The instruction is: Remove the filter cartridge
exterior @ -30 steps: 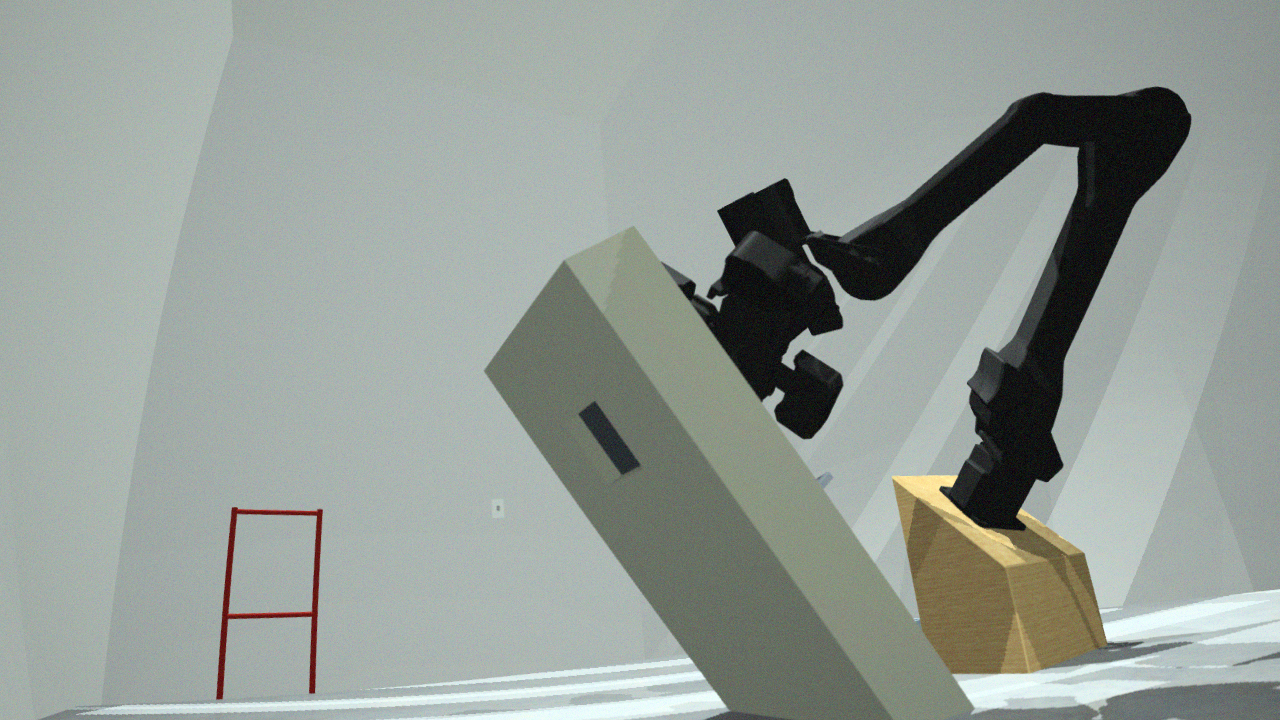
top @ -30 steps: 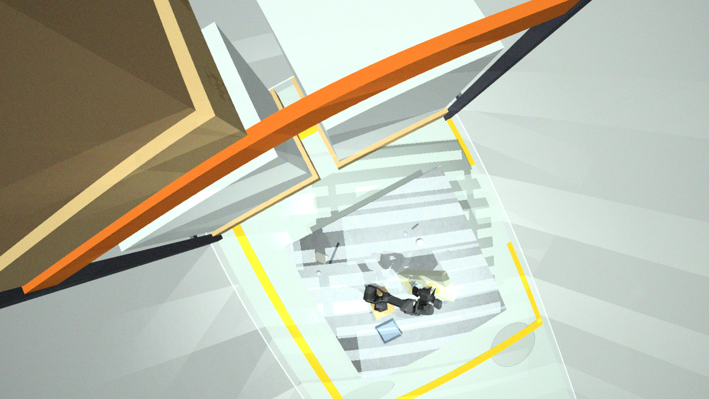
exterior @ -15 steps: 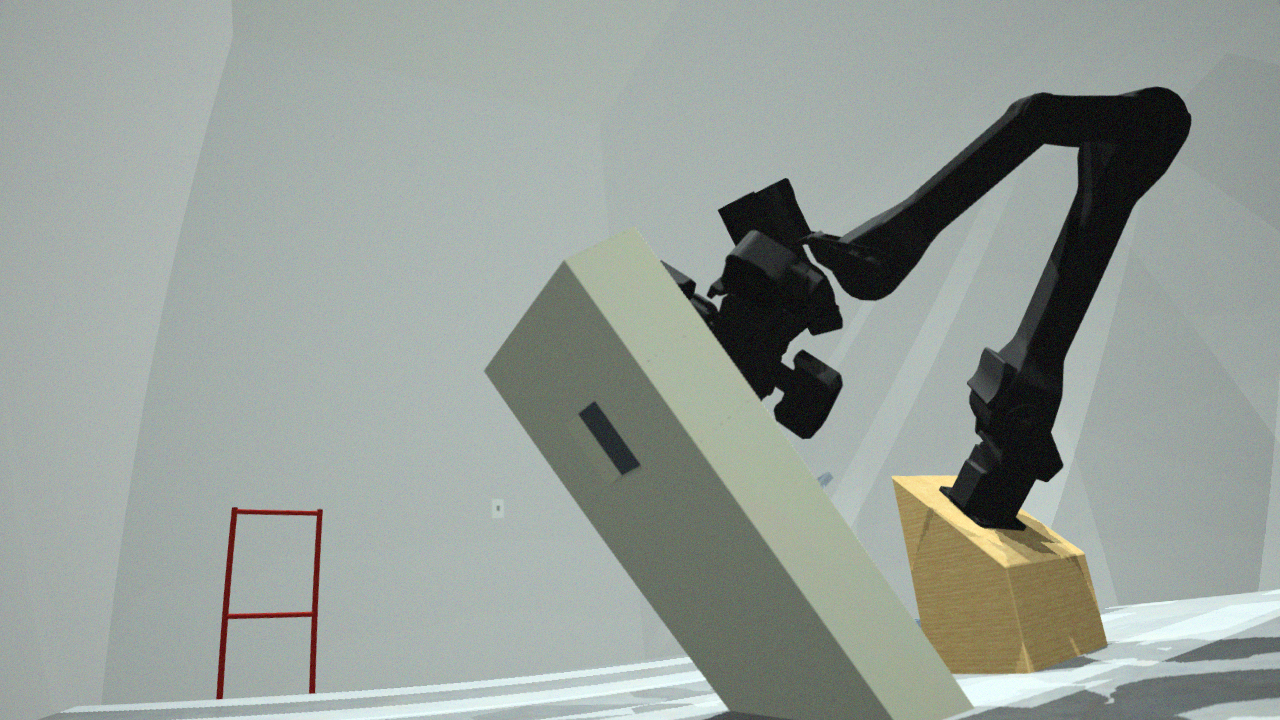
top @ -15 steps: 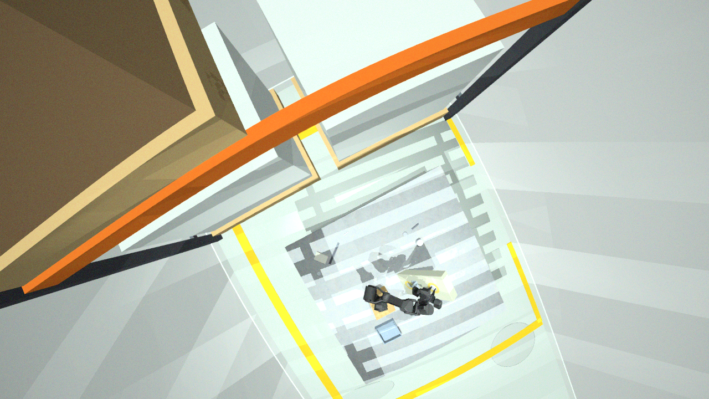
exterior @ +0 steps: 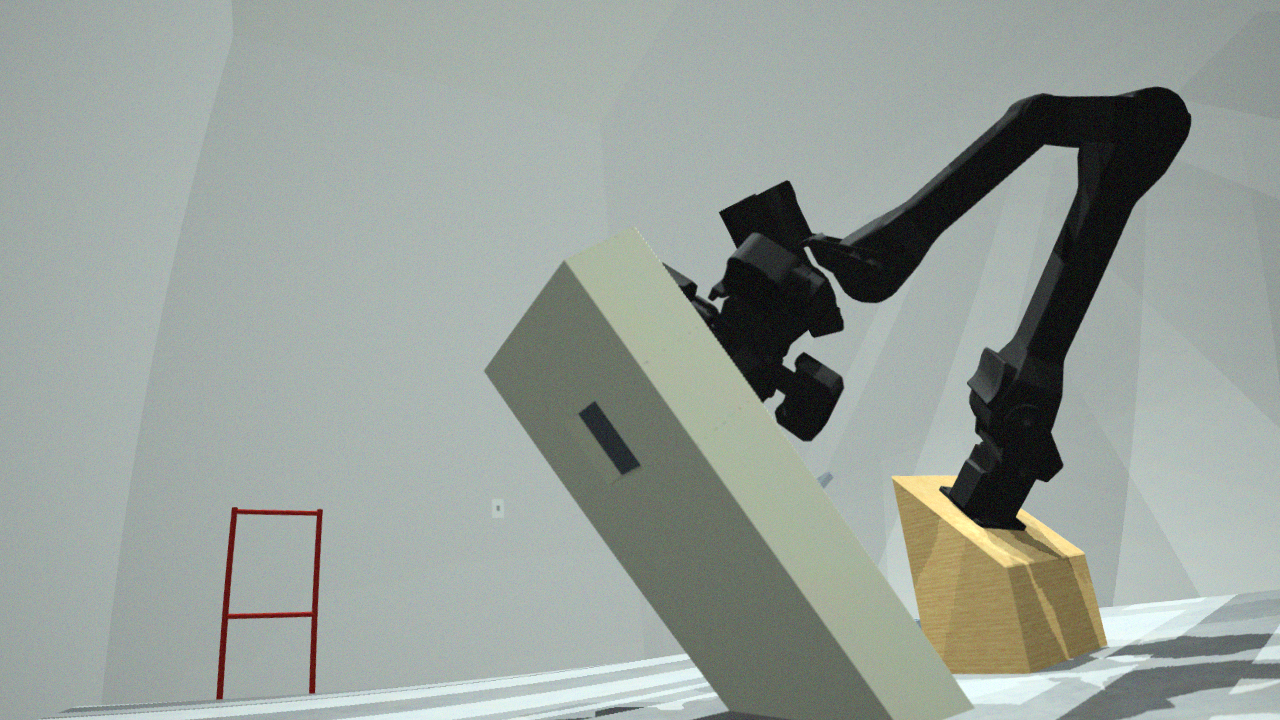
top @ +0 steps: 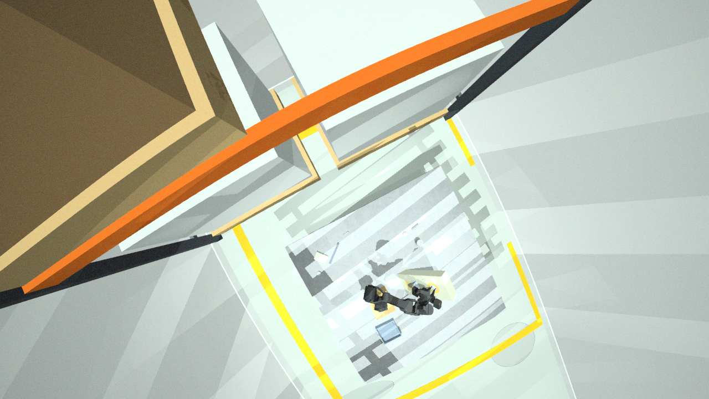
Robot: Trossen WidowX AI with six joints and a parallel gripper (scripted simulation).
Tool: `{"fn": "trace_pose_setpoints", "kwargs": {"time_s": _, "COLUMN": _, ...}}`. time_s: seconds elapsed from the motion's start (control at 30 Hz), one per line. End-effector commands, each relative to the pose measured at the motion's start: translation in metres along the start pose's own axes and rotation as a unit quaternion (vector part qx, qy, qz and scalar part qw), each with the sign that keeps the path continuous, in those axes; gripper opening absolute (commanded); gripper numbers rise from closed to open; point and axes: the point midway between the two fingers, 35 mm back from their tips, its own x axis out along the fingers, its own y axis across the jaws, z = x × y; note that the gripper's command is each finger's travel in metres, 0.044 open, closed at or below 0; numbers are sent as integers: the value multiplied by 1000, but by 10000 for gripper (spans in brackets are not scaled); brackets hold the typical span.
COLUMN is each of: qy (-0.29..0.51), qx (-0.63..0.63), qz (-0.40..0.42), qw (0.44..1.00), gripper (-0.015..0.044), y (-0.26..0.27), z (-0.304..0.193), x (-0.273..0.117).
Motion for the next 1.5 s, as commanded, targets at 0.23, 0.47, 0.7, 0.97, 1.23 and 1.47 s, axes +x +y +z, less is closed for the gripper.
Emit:
{"fn": "trace_pose_setpoints", "kwargs": {"time_s": 0.23, "qy": 2, "qx": 4, "qz": 0, "qw": 1000, "gripper": 107, "y": 1, "z": -2, "x": 3}}
{"fn": "trace_pose_setpoints", "kwargs": {"time_s": 0.47, "qy": 2, "qx": 4, "qz": 0, "qw": 1000, "gripper": 107, "y": 0, "z": -1, "x": 3}}
{"fn": "trace_pose_setpoints", "kwargs": {"time_s": 0.7, "qy": 2, "qx": 4, "qz": 0, "qw": 1000, "gripper": 107, "y": 0, "z": -1, "x": 3}}
{"fn": "trace_pose_setpoints", "kwargs": {"time_s": 0.97, "qy": 2, "qx": 4, "qz": 0, "qw": 1000, "gripper": 107, "y": -2, "z": 0, "x": 3}}
{"fn": "trace_pose_setpoints", "kwargs": {"time_s": 1.23, "qy": 2, "qx": 4, "qz": 0, "qw": 1000, "gripper": 107, "y": -2, "z": 1, "x": 3}}
{"fn": "trace_pose_setpoints", "kwargs": {"time_s": 1.47, "qy": 2, "qx": 4, "qz": 0, "qw": 1000, "gripper": 107, "y": -2, "z": 1, "x": 3}}
